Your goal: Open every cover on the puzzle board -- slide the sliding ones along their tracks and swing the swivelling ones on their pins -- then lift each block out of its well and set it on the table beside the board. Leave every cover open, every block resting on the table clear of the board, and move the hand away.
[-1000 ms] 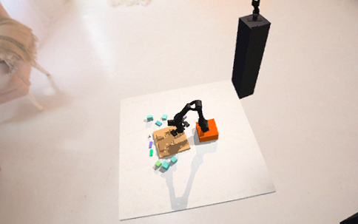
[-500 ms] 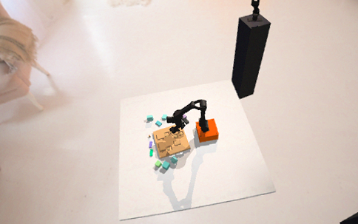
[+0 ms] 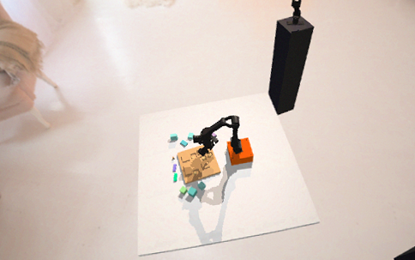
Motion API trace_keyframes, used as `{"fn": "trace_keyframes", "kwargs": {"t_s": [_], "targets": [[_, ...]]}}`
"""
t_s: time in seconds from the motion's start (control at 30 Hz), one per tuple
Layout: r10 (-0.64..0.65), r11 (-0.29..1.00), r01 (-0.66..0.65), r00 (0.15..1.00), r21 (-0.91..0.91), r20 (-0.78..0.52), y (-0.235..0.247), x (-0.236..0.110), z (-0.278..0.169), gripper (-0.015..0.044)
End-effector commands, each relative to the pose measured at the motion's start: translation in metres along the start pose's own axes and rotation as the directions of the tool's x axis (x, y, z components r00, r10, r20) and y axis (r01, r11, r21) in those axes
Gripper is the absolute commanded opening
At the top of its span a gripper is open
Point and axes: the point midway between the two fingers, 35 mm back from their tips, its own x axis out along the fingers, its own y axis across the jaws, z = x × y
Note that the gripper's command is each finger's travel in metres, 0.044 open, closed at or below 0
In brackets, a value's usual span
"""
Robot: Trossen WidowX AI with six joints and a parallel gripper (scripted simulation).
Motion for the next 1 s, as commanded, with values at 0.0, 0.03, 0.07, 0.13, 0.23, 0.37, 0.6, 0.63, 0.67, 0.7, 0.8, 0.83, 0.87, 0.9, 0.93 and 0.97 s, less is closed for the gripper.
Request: {"fn": "trace_keyframes", "kwargs": {"t_s": [0.0, 0.03, 0.07, 0.13, 0.23, 0.37, 0.6, 0.63, 0.67, 0.7, 0.8, 0.83, 0.87, 0.9, 0.93, 0.97], "targets": [[-0.001, 0.998, 0.001, 1.0, -0.063, 0.001, -0.0003, 0.0016, 0.0003, 0.0144], [-0.001, 0.997, 0.001, 1.0, -0.078, 0.001, -0.0003, 0.002, 0.0003, 0.0144], [-0.001, 0.996, 0.001, 1.0, -0.093, 0.001, -0.0003, 0.0023, 0.0004, 0.0144], [-0.001, 0.992, 0.001, 1.0, -0.122, 0.001, -0.0003, 0.003, 0.0004, 0.0144], [-0.001, 0.986, 0.002, 1.0, -0.167, 0.001, -0.0003, 0.004, 0.0005, 0.0144], [-0.001, 0.974, 0.002, 1.0, -0.225, 0.001, -0.0004, 0.0053, 0.0006, 0.0144], [-0.001, 0.946, 0.002, 1.0, -0.325, 0.001, -0.0004, 0.0076, 0.0007, 0.0144], [-0.001, 0.941, 0.002, 1.0, -0.339, 0.001, -0.0004, 0.008, 0.0008, 0.0144], [-0.001, 0.936, 0.002, 1.0, -0.353, 0.001, -0.0005, 0.0083, 0.0008, 0.0144], [-0.001, 0.93, 0.002, 1.0, -0.367, 0.001, -0.0005, 0.0086, 0.0008, 0.0144], [-0.001, 0.913, 0.002, 1.0, -0.408, 0.001, -0.0005, 0.0096, 0.0009, 0.0144], [-0.001, 0.907, 0.002, 1.0, -0.422, 0.001, -0.0005, 0.01, 0.0009, 0.0144], [-0.001, 0.9, 0.002, 1.0, -0.435, 0.001, -0.0005, 0.0103, 0.0009, 0.0144], [-0.001, 0.894, 0.002, 1.0, -0.449, 0.001, -0.0005, 0.0106, 0.0009, 0.0144], [-0.001, 0.887, 0.002, 1.0, -0.462, 0.001, -0.0006, 0.0109, 0.0009, 0.0144], [-0.001, 0.88, 0.002, 1.0, -0.475, 0.001, -0.0006, 0.0113, 0.0009, 0.0144]]}}
